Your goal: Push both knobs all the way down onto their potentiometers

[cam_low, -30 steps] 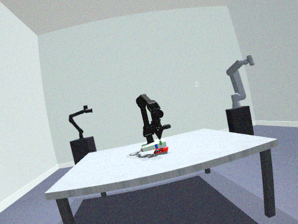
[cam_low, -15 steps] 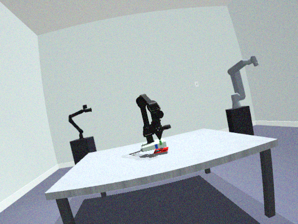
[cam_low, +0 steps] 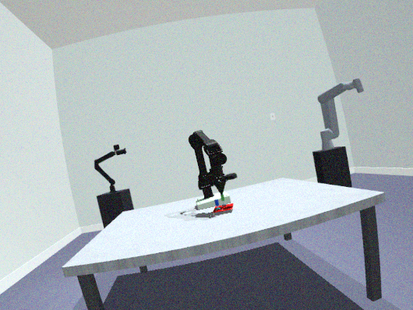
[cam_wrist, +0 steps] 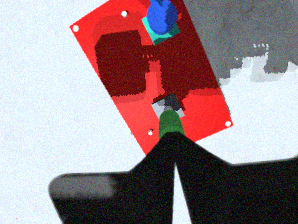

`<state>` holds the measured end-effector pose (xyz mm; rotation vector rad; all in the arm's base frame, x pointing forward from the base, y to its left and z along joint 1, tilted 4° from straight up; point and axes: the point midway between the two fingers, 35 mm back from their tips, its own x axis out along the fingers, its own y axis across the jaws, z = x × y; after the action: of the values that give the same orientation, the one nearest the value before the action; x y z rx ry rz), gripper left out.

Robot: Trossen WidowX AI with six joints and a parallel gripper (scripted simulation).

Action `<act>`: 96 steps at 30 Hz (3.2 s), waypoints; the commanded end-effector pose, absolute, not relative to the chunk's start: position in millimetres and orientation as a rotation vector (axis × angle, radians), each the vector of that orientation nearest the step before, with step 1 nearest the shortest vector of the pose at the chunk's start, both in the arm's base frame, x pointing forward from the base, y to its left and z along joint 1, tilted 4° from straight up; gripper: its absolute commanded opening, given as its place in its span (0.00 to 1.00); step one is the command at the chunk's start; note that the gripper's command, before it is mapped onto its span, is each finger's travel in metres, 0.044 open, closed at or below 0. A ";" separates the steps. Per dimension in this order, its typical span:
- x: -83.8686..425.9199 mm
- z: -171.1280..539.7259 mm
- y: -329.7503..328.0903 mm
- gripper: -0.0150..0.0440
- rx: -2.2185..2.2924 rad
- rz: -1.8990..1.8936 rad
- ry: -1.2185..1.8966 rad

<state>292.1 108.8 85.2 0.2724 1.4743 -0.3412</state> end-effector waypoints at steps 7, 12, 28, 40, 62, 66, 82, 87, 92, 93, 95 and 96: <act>292.0 85.4 109.1 0.25 0.272 -0.339 1.477; 292.1 84.7 109.1 0.25 0.272 -0.339 1.477; 292.4 79.1 108.7 0.25 0.272 -0.339 1.477; 292.6 75.6 108.5 0.25 0.272 -0.339 1.477; 293.2 66.0 108.0 0.25 0.272 -0.339 1.477; 293.2 65.7 108.0 0.25 0.272 -0.339 1.477; 293.5 60.8 107.7 0.25 0.272 -0.339 1.477; 293.5 60.1 107.6 0.25 0.272 -0.339 1.477; 293.7 56.1 107.4 0.25 0.272 -0.339 1.477; 293.7 55.9 107.4 0.25 0.272 -0.339 1.477; 293.7 55.9 107.4 0.25 0.272 -0.339 1.477; 293.7 55.9 107.4 0.25 0.272 -0.339 1.477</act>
<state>290.6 107.6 74.1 0.2816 1.4593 -0.3308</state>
